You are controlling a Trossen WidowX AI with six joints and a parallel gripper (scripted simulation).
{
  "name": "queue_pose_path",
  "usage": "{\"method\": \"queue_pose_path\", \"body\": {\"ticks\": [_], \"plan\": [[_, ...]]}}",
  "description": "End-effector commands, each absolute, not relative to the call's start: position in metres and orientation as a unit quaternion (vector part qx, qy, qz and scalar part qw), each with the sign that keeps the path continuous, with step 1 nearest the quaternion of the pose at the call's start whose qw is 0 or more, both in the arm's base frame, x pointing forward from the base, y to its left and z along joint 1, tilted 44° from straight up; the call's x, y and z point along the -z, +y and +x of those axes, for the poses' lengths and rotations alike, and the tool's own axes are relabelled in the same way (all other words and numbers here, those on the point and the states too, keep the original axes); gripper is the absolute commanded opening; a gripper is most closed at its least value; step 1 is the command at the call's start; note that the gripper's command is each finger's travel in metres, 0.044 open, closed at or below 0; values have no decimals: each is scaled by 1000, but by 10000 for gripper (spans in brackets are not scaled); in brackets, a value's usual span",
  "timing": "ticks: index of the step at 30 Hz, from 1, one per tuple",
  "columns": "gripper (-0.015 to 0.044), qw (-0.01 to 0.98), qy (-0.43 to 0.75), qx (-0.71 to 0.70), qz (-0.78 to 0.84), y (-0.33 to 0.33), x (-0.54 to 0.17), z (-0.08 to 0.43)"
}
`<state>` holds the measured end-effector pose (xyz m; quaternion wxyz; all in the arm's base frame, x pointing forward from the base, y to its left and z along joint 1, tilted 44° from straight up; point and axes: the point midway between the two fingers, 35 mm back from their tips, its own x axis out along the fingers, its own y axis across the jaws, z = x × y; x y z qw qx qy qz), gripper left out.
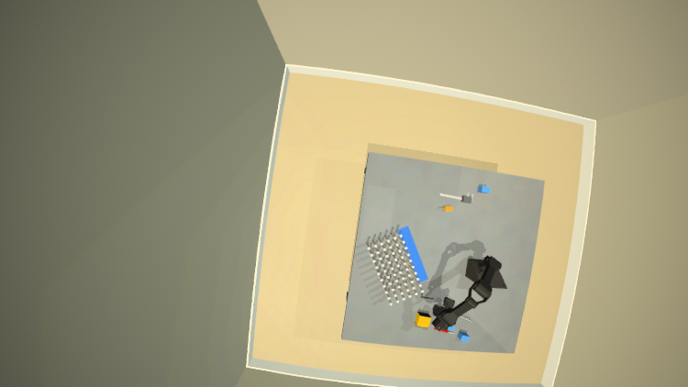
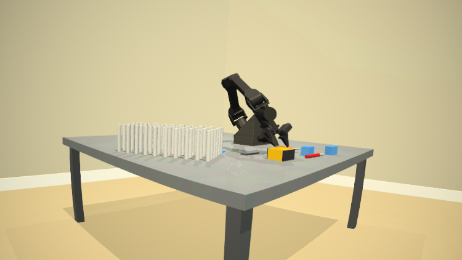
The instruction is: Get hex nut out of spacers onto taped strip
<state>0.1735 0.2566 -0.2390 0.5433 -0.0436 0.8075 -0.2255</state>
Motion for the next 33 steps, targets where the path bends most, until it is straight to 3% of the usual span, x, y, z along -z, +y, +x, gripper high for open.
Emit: {"method": "queue_pose_path", "body": {"ticks": [1, 3, 5, 16, 22, 33], "plan": [[280, 543, 808, 225, -48, 250, 244, 173], [280, 543, 808, 225, -48, 249, 245, 173], [228, 543, 808, 225, -48, 249, 245, 173], [154, 543, 808, 225, -48, 249, 245, 173], [0, 543, 808, 225, -46, 272, 227, 174], [0, 542, 809, 224, -45, 324, 175, 169]]}}
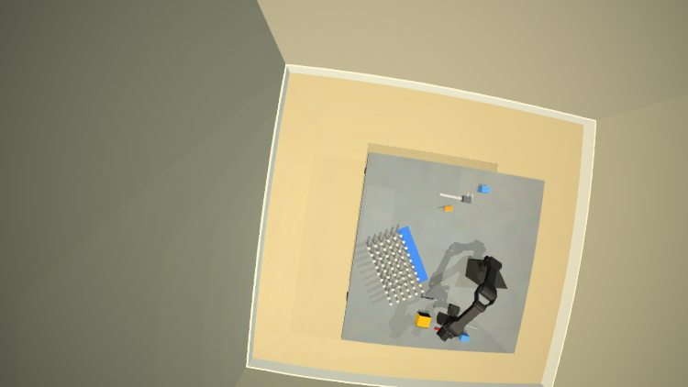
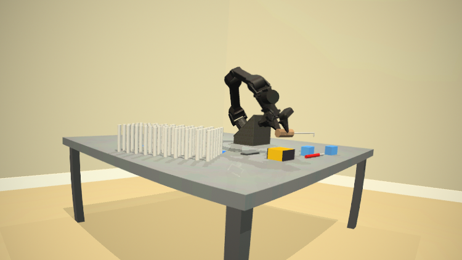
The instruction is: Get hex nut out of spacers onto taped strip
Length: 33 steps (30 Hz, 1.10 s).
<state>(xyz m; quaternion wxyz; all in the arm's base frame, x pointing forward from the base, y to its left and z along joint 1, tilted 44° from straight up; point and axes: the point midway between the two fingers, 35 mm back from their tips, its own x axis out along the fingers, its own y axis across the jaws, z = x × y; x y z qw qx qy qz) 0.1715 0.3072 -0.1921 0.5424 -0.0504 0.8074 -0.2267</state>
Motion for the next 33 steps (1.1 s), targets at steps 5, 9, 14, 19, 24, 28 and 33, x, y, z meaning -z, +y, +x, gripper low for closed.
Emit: {"method": "queue_pose_path", "body": {"ticks": [5, 9, 14, 19, 24, 28, 33], "plan": [[0, 541, 809, 224, -44, 345, 149, 162], [0, 540, 810, 225, -44, 360, 127, 155], [0, 540, 810, 225, -44, 365, 119, 153], [0, 552, 799, 234, -34, 363, 111, 158], [0, 580, 773, 256, -8, 357, 92, 172], [0, 601, 750, 276, 19, 351, 76, 183], [0, 626, 718, 300, 54, 342, 56, 195]]}}
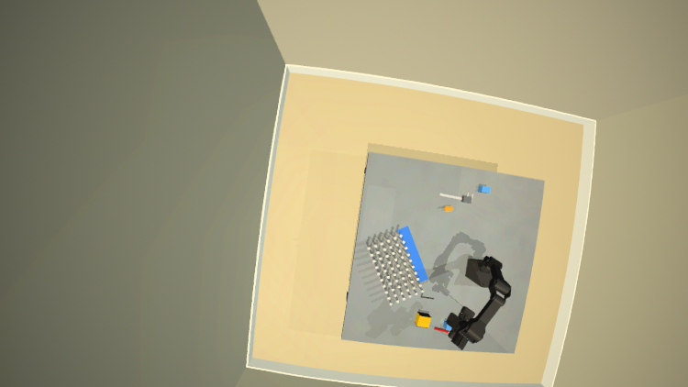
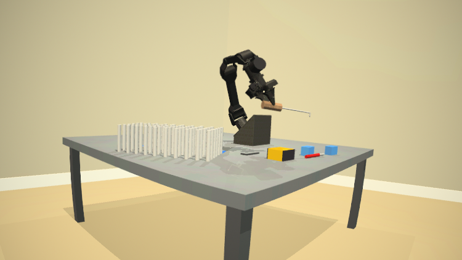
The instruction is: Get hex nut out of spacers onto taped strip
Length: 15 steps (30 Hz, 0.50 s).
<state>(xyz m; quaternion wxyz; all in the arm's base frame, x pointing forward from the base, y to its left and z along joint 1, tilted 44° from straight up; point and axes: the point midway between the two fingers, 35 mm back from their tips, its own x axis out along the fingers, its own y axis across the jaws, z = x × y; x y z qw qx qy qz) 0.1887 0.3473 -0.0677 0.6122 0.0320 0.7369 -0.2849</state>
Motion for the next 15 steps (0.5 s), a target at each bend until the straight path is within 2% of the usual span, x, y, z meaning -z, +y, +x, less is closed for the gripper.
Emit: {"method": "queue_pose_path", "body": {"ticks": [1, 15], "plan": [[0, 630, 712, 305, 62, 340, 52, 197], [0, 680, 620, 355, 167, 308, 0, 225]]}}
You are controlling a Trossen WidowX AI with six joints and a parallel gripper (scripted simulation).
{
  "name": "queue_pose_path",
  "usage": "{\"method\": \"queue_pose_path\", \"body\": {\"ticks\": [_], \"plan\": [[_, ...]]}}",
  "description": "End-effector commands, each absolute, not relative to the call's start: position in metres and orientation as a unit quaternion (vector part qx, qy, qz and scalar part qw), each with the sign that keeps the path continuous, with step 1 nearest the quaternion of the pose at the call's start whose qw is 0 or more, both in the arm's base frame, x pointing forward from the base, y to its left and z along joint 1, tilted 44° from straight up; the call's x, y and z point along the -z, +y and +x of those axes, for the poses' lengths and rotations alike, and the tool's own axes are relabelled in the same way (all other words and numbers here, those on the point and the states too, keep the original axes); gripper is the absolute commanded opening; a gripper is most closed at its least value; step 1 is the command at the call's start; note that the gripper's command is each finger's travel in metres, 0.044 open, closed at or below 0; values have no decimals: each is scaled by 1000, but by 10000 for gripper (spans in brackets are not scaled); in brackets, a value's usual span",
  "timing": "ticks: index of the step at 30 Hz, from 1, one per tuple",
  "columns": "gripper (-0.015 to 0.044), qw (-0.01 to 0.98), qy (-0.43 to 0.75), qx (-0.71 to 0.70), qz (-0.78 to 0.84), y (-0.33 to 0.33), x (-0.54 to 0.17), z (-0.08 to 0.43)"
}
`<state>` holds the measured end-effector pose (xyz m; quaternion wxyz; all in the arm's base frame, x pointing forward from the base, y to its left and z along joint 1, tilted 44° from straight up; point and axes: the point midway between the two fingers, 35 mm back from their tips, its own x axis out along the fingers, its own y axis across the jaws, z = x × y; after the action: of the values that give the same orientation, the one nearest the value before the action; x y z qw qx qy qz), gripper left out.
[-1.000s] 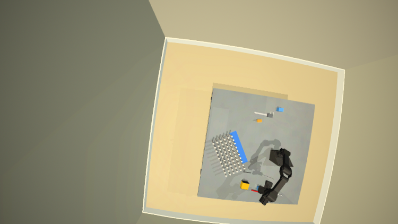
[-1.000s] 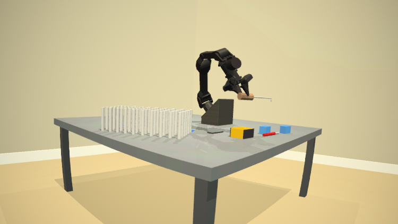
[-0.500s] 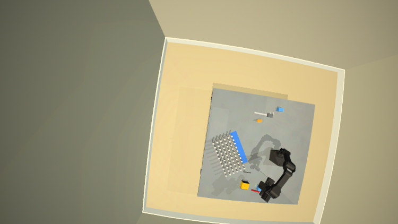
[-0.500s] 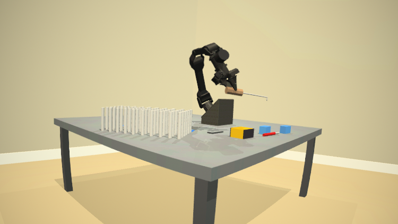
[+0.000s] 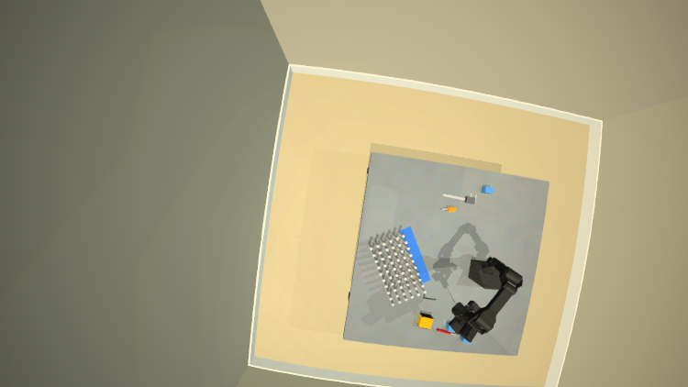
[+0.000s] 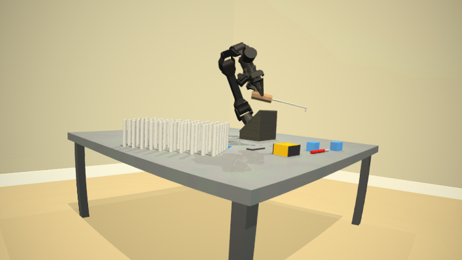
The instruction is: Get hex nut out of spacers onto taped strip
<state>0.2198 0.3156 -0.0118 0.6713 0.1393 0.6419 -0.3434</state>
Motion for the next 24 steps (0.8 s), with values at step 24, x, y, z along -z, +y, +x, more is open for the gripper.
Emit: {"method": "queue_pose_path", "body": {"ticks": [24], "plan": [[0, 707, 412, 424, 387, 232, -81, 255]]}}
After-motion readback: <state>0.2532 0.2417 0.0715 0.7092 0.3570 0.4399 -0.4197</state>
